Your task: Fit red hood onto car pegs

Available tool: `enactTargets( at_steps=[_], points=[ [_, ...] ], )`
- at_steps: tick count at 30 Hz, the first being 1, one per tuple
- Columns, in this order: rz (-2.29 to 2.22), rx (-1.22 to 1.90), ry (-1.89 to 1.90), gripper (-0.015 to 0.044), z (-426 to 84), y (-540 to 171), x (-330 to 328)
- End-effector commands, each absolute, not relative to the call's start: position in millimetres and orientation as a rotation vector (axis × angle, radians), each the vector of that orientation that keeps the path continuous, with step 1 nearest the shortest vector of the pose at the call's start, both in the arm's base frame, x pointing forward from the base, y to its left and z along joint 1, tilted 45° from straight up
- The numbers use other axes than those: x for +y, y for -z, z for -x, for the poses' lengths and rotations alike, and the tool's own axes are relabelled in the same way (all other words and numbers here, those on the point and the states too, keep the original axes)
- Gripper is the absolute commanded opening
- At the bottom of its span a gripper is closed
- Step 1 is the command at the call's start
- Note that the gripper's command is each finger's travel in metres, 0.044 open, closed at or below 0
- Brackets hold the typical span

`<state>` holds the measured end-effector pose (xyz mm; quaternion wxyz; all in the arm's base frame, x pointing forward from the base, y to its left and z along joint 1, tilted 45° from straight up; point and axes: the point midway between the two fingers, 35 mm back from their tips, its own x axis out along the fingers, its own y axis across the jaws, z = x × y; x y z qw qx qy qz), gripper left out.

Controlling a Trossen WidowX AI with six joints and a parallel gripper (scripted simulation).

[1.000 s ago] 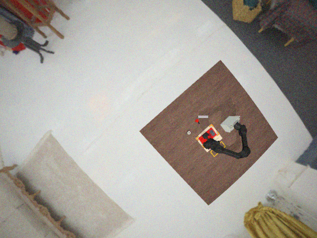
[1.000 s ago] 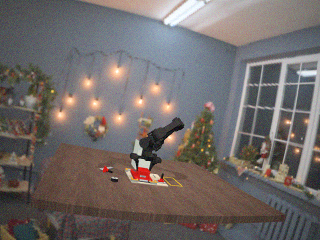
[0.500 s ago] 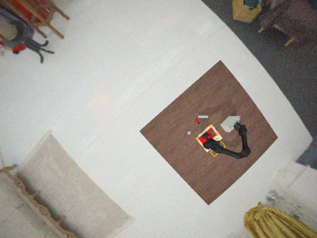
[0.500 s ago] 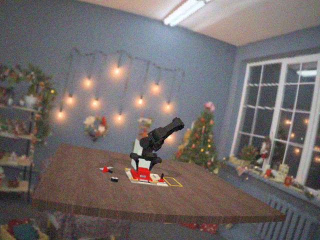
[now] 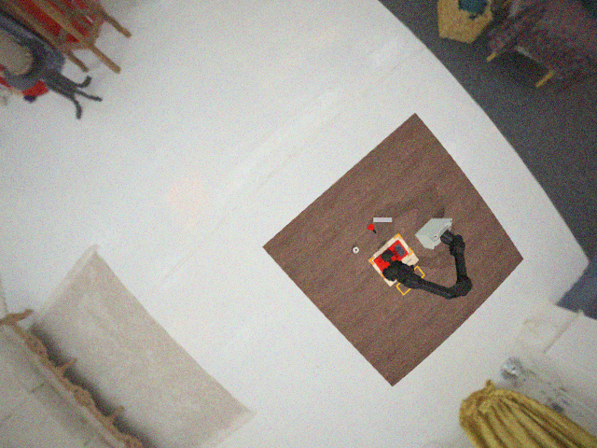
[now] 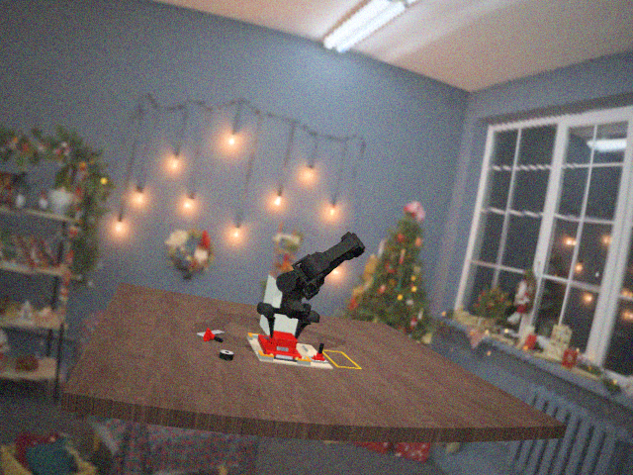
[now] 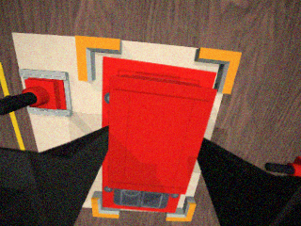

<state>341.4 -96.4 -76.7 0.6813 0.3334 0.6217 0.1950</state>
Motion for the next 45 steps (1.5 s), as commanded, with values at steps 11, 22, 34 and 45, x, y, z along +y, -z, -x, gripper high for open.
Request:
enactTargets(
  at_steps=[11,22,34,45],
  points=[
    [-0.757,1.395,-0.437,0.0000,-340.5,76.8,-95.2],
    [-0.757,1.395,-0.437,0.0000,-340.6,77.1,-94.9],
    [-0.757,1.395,-0.437,0.0000,-341.4,80.9,-91.2],
    [-0.756,1.395,-0.437,0.0000,-341.4,80.2,-92.1]
  ],
)
